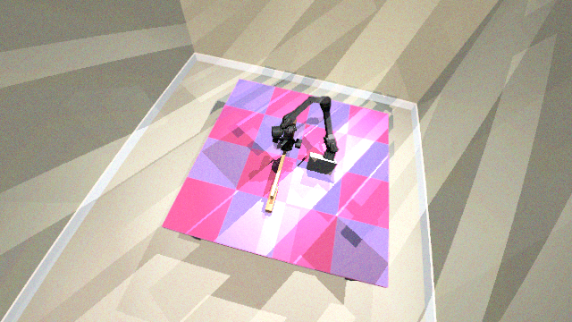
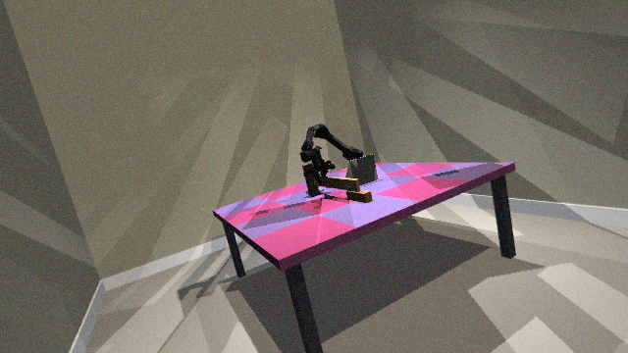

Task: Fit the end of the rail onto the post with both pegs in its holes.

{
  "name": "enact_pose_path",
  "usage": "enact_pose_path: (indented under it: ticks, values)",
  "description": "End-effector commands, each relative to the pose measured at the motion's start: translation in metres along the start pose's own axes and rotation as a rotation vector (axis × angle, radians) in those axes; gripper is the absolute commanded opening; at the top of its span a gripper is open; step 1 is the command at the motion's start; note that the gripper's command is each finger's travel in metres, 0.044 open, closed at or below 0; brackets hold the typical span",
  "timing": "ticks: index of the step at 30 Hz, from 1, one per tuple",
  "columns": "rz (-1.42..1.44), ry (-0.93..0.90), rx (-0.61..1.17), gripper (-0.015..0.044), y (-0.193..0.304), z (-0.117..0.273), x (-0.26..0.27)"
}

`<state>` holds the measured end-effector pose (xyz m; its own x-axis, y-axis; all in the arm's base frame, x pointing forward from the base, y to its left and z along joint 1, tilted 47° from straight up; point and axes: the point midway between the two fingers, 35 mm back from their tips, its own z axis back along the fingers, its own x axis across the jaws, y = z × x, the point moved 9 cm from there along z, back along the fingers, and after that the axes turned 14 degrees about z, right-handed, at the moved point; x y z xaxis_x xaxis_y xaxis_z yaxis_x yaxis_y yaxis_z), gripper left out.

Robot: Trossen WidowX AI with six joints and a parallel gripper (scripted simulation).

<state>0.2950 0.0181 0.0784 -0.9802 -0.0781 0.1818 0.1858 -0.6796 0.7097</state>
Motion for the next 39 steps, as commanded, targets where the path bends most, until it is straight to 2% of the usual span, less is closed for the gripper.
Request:
enact_pose_path:
  ticks: [1, 39]
  values:
    - [0.002, 0.008, -0.005, 0.0, -0.0017, 0.003, -0.0007]
    - [0.002, 0.008, -0.005, 0.0, -0.0001, 0.0004, -0.0006]
